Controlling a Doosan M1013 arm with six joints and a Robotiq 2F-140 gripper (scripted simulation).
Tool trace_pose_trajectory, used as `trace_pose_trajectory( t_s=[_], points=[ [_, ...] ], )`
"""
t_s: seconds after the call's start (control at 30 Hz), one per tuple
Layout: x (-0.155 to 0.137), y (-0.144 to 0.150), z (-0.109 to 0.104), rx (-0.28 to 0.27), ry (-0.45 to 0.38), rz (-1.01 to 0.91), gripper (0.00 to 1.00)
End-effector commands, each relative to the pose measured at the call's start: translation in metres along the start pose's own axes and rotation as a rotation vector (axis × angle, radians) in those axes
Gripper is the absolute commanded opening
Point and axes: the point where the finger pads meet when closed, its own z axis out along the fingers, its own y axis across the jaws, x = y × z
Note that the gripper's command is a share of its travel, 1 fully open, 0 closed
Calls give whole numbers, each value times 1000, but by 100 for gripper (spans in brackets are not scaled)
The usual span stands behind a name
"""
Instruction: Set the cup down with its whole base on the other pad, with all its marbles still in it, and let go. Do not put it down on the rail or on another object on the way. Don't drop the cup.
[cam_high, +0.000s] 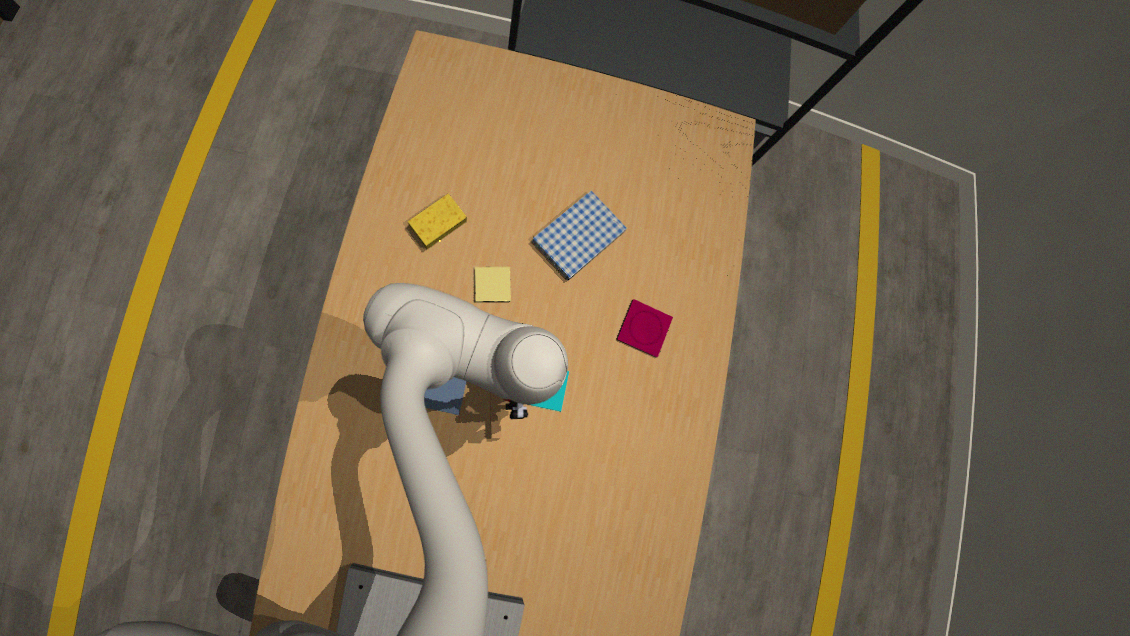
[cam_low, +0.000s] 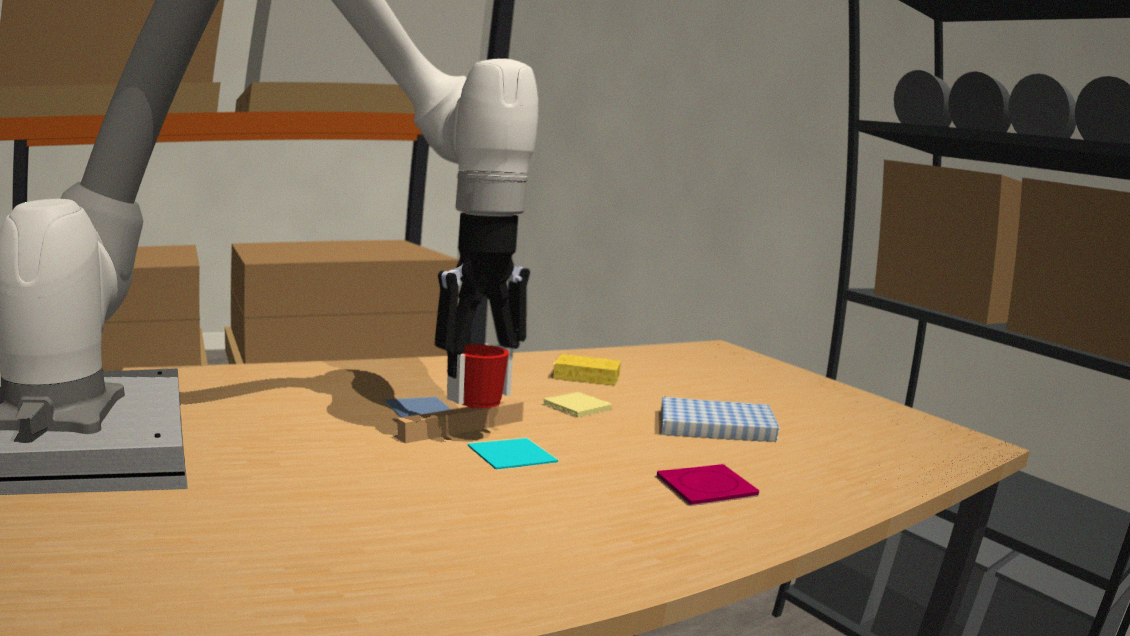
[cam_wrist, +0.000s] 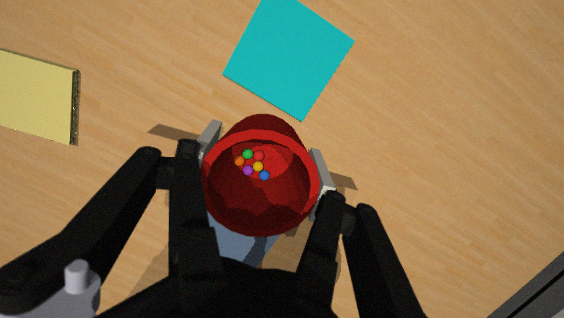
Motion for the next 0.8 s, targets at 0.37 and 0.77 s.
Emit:
trace_pose_trajectory(
  t_s=[0.37, 0.77],
  points=[
    [54, -2, 1, -5, -1, -2, 49],
    [71, -3, 1, -5, -1, -2, 49]
  ],
)
